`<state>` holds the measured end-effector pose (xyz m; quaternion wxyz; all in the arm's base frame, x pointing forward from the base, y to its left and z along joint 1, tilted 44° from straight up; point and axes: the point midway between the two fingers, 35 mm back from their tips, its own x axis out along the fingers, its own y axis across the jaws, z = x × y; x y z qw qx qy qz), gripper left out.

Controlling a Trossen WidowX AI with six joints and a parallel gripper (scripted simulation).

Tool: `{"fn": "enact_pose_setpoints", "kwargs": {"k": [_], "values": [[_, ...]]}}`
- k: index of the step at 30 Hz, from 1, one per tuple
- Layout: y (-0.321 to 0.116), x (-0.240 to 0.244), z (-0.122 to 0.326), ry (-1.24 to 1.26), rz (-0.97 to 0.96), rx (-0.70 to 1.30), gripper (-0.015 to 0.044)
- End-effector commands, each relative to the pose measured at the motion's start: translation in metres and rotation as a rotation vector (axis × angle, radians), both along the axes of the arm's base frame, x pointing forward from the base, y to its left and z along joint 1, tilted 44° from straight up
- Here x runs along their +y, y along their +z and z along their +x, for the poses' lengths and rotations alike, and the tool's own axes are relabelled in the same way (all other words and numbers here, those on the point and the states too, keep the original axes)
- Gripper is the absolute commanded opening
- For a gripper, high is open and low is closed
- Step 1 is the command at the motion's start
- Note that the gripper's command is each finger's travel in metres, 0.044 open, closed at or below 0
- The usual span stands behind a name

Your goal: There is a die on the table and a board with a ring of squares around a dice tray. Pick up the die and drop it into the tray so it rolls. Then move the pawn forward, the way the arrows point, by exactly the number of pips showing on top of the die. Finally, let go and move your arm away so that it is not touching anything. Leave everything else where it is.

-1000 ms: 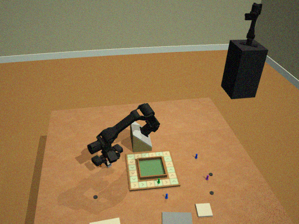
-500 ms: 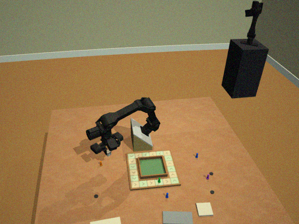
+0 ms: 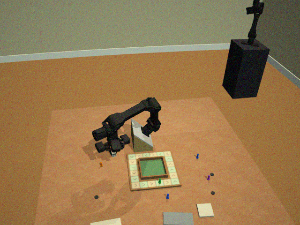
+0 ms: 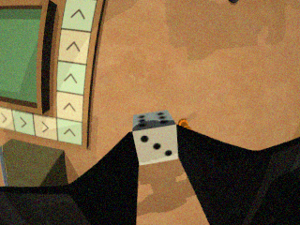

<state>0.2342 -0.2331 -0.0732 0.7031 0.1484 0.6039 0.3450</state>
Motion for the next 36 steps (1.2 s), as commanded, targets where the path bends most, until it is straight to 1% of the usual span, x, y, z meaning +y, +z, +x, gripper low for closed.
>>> {"fn": "enact_pose_setpoints", "kwargs": {"k": [1,19,36], "values": [[0.01,0.008,0.007,-0.082,-0.003,0.064,0.0],[0.046,0.055,0.031,-0.462,0.009,0.394,0.0],[0.078,0.105,0.043,-0.816,0.033,0.706,0.0]]}}
